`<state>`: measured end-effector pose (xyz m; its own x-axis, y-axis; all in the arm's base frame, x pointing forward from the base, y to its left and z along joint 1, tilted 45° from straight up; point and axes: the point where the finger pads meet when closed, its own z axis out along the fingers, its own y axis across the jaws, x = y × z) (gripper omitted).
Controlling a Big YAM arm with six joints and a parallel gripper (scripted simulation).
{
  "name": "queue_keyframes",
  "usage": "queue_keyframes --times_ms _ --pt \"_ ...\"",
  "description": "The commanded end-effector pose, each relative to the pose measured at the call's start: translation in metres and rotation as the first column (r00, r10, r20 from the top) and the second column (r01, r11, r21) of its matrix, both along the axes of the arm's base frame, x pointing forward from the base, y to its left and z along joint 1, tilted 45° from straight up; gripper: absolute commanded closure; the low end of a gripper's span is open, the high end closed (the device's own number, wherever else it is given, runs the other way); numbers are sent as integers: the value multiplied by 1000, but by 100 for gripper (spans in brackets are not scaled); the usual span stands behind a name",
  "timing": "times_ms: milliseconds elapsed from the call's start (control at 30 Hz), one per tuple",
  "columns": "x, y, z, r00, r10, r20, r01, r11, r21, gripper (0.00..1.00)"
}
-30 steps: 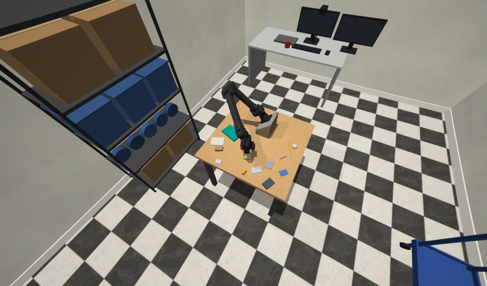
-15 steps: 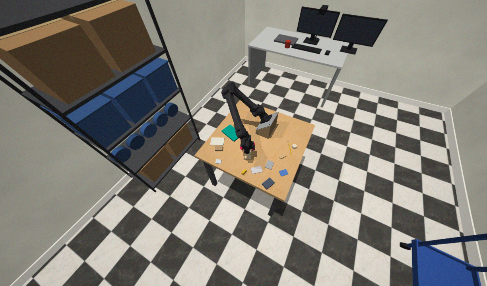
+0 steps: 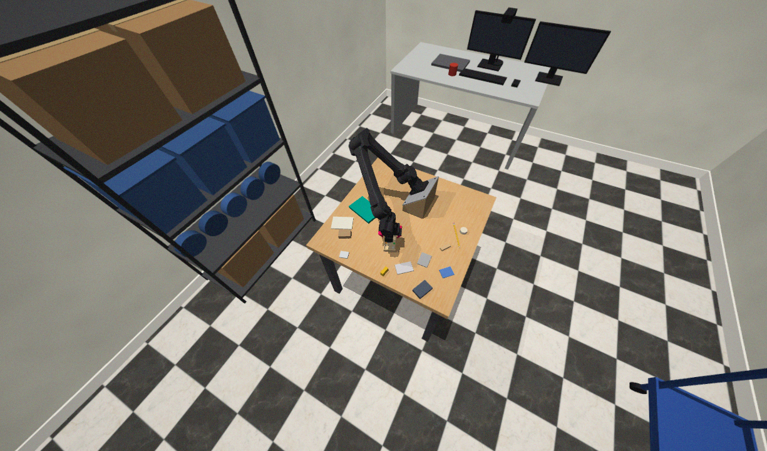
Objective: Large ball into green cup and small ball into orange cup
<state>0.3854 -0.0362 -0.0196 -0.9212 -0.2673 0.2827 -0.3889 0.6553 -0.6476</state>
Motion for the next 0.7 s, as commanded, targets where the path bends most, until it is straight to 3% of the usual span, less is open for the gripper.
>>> queue_keyframes --times_ms 0,667 --pt "11 9 4 999 28 31 -28 1000 4 13" --pt "2 -17 -17 1000 3 4 -3 1000 -2 13"
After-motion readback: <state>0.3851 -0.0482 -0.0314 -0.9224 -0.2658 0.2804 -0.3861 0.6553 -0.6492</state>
